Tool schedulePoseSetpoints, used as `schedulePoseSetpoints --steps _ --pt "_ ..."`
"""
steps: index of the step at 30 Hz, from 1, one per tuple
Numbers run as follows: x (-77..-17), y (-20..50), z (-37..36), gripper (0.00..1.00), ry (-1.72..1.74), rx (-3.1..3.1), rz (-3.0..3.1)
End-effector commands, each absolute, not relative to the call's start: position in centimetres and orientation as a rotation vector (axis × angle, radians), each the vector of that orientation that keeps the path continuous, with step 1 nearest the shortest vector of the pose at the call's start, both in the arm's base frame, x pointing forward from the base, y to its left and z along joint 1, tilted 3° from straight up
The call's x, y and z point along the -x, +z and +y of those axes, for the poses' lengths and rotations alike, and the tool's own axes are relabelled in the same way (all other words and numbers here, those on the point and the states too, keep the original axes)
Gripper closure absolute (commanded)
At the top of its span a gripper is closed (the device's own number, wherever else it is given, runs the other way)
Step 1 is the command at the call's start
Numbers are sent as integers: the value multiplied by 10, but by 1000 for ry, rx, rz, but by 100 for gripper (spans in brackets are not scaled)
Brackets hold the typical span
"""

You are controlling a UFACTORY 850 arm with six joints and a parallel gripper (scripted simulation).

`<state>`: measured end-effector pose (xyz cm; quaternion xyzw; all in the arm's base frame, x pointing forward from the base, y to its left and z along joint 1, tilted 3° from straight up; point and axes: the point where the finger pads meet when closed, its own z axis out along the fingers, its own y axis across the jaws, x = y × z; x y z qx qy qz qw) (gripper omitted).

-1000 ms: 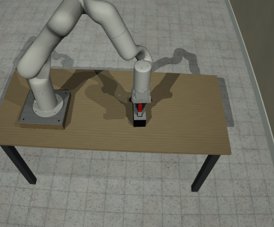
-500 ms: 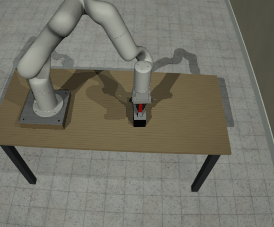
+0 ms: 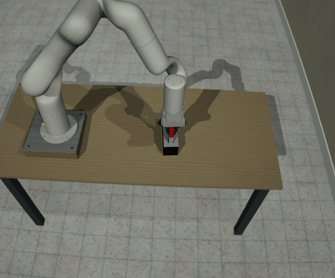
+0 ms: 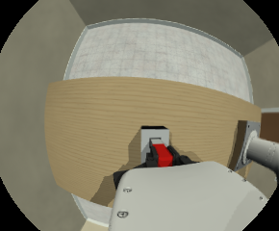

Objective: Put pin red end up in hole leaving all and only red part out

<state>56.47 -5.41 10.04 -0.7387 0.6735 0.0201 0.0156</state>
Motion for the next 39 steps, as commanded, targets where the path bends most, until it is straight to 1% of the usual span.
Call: schedulePoseSetpoints --steps 1,39 --pt "-566 101 -54 100 60 2297 2094" --pt "-565 97 -54 100 60 2297 2095"
